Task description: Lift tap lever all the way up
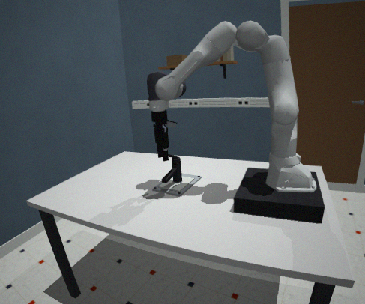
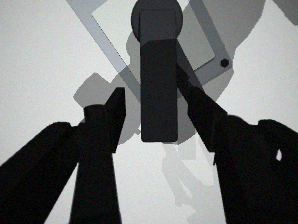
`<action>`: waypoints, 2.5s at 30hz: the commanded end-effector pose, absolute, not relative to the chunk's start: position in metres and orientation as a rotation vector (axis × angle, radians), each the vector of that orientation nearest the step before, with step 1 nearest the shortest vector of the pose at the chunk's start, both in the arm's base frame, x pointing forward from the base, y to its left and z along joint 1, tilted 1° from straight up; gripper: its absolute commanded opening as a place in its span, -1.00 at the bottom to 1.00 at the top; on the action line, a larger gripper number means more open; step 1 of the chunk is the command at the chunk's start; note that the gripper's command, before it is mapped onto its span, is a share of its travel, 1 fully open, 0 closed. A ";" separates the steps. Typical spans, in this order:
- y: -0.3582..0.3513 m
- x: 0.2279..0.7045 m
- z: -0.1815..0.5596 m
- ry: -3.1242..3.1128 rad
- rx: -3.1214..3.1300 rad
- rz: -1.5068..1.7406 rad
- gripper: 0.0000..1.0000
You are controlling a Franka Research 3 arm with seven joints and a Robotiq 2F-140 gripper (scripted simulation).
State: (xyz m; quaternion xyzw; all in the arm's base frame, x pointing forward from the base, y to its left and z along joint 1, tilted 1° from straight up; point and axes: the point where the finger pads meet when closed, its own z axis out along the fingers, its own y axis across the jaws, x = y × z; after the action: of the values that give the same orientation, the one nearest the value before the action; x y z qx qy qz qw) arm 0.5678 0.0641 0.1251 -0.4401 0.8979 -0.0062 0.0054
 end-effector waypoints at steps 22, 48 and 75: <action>0.063 0.567 0.125 2.810 -1.384 -0.017 -0.09; 0.063 0.567 0.143 2.810 -1.384 -0.017 -0.09; 0.064 0.566 0.194 2.810 -1.384 -0.017 -0.09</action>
State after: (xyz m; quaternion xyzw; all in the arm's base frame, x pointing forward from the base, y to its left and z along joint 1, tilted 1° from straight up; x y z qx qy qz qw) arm 0.5699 0.0635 0.1933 -0.4395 0.8981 -0.0090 0.0093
